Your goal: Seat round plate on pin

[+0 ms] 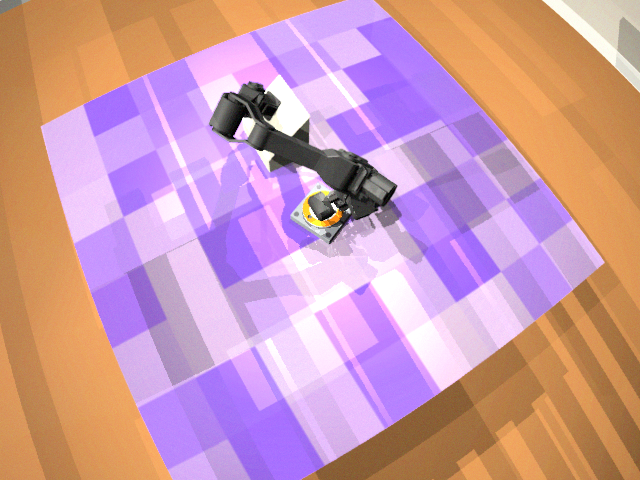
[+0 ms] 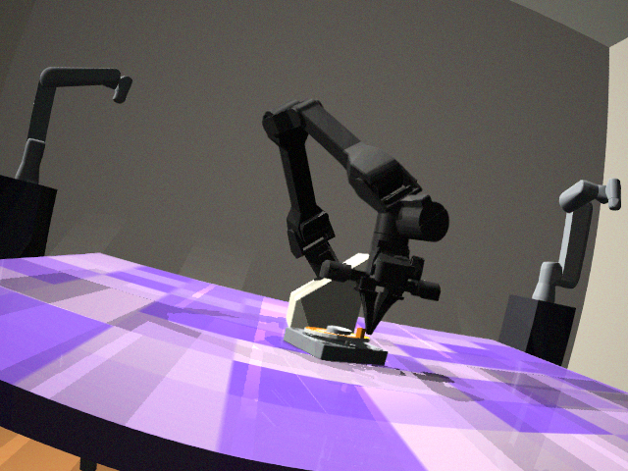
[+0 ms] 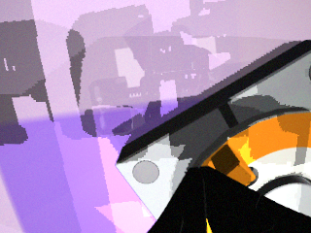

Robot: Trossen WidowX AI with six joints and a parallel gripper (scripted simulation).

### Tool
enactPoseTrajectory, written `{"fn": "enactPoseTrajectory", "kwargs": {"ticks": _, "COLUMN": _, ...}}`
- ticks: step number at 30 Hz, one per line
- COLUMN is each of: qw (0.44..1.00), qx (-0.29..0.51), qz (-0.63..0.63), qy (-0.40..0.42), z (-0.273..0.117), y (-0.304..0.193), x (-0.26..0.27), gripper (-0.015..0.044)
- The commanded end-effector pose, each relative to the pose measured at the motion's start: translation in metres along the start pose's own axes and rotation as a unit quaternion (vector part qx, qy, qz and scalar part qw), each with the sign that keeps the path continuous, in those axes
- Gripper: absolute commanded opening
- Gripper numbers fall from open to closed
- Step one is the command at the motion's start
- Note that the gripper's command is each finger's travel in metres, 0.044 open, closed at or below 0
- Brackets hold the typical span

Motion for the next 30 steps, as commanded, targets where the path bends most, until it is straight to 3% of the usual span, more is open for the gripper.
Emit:
{"fn": "enactPoseTrajectory", "kwargs": {"ticks": 1, "qw": 1.000, "qx": 0.000, "qz": -0.003, "qy": -0.002, "z": 0.000, "y": 0.003, "x": -0.004, "gripper": 0.0000}}
{"fn": "enactPoseTrajectory", "kwargs": {"ticks": 15, "qw": 1.000, "qx": 0.000, "qz": -0.002, "qy": -0.003, "z": 0.001, "y": 0.009, "x": -0.012, "gripper": 0.0000}}
{"fn": "enactPoseTrajectory", "kwargs": {"ticks": 23, "qw": 1.000, "qx": 0.000, "qz": -0.003, "qy": -0.002, "z": -0.041, "y": 0.006, "x": -0.011, "gripper": 0.0000}}
{"fn": "enactPoseTrajectory", "kwargs": {"ticks": 30, "qw": 1.000, "qx": -0.001, "qz": -0.007, "qy": -0.003, "z": -0.035, "y": 0.007, "x": -0.010, "gripper": 0.0000}}
Point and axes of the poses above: the point midway between the two fingers, 35 mm back from their tips, its own z axis out along the fingers, its own x axis across the jaws, y = z × x, the point moved 2 cm from there along -z, back along the fingers, and after that the axes turned 6 degrees about -z, right-handed, at the moved point
